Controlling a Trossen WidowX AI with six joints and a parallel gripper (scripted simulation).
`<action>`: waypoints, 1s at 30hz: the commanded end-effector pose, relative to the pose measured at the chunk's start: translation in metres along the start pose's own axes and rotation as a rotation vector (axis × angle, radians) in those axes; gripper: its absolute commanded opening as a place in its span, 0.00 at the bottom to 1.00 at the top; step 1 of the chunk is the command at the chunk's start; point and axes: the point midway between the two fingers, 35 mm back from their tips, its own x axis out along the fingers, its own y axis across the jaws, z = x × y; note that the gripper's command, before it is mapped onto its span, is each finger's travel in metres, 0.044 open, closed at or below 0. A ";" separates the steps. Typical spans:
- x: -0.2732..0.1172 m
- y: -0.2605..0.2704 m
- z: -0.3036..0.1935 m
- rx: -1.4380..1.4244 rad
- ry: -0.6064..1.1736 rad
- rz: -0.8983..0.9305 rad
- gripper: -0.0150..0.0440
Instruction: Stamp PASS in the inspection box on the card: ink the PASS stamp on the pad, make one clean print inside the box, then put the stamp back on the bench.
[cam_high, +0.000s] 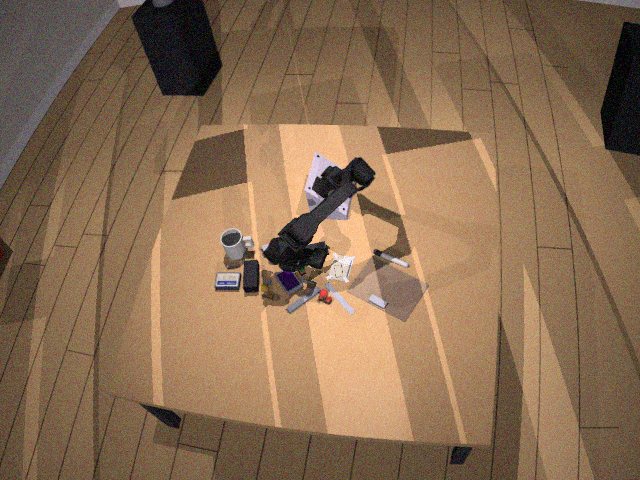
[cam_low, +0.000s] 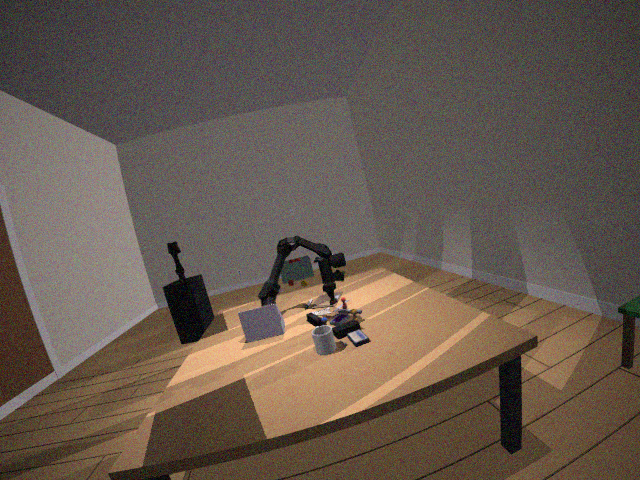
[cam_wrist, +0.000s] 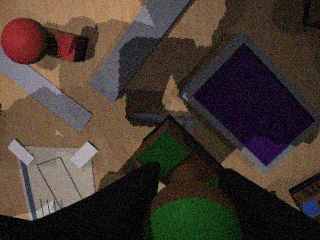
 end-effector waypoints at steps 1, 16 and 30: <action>0.000 0.019 -0.010 0.077 0.006 0.006 0.25; 0.000 0.081 -0.052 0.345 0.016 0.011 0.25; 0.003 0.100 -0.070 0.442 0.022 0.014 0.25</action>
